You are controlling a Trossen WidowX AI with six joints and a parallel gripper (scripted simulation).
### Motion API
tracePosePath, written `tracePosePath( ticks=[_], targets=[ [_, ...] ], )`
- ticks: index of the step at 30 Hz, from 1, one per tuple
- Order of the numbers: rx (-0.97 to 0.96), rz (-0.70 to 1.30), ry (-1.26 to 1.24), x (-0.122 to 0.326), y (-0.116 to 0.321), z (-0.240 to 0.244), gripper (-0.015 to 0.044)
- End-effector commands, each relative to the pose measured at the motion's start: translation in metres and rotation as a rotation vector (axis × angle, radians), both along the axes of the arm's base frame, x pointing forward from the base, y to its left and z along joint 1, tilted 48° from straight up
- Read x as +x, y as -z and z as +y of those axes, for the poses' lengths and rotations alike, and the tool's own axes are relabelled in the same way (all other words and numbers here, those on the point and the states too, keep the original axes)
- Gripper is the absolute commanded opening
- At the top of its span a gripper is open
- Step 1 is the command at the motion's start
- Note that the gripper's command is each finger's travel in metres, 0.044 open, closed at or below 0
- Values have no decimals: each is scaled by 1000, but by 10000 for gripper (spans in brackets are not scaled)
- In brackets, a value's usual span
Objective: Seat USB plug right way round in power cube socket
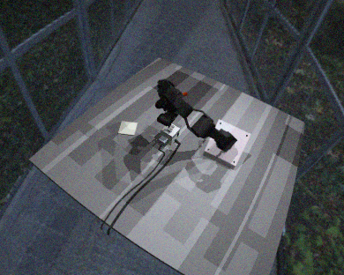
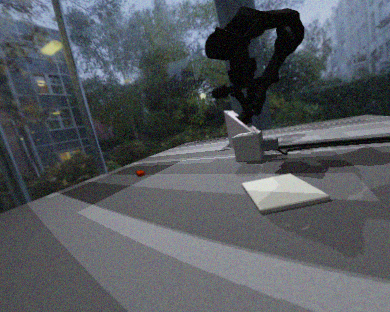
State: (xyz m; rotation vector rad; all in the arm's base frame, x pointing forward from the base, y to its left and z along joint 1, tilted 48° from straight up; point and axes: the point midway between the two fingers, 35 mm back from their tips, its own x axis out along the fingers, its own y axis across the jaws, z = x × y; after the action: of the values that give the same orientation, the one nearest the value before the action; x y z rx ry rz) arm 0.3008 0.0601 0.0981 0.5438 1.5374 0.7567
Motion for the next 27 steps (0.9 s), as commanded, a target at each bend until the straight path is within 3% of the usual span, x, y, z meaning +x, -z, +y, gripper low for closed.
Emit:
tracePosePath(
  ticks=[1,27],
  targets=[
    [-14,87,81,0,0,0,0],
    [-91,582,542,0,0,0,0]
  ],
)
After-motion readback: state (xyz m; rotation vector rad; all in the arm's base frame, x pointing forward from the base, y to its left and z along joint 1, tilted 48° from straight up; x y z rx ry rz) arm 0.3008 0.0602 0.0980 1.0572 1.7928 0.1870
